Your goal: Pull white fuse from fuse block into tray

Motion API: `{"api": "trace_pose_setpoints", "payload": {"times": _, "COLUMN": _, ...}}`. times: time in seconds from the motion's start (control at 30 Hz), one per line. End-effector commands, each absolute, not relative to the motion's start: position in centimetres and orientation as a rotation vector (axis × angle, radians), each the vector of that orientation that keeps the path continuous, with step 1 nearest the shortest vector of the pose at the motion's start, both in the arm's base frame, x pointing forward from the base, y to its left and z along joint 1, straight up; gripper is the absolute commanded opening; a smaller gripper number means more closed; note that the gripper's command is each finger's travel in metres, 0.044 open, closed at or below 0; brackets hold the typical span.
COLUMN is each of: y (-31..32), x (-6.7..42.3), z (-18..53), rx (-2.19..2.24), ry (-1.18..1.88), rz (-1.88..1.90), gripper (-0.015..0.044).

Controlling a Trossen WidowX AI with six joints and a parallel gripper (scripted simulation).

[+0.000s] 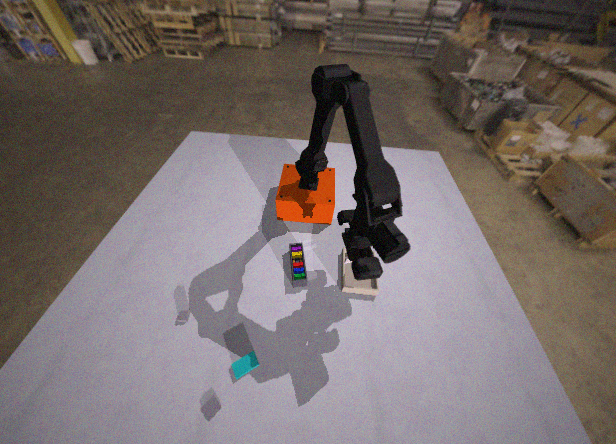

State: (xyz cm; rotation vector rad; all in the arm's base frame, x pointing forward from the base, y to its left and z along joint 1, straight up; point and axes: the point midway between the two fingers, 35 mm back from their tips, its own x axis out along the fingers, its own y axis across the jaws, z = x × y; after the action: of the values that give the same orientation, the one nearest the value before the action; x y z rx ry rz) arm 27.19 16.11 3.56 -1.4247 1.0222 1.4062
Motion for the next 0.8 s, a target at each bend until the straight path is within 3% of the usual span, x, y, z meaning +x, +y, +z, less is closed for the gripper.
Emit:
{"api": "trace_pose_setpoints", "payload": {"times": 0.0, "y": 18.1, "x": 26.7, "z": 3.7, "rx": -1.423, "ry": 1.024, "rz": 1.4, "gripper": 0.0}}
{"api": "trace_pose_setpoints", "payload": {"times": 0.77, "y": 20.1, "x": 26.2, "z": 1.1, "rx": -1.422, "ry": 1.023, "rz": 1.401, "gripper": 0.0}}
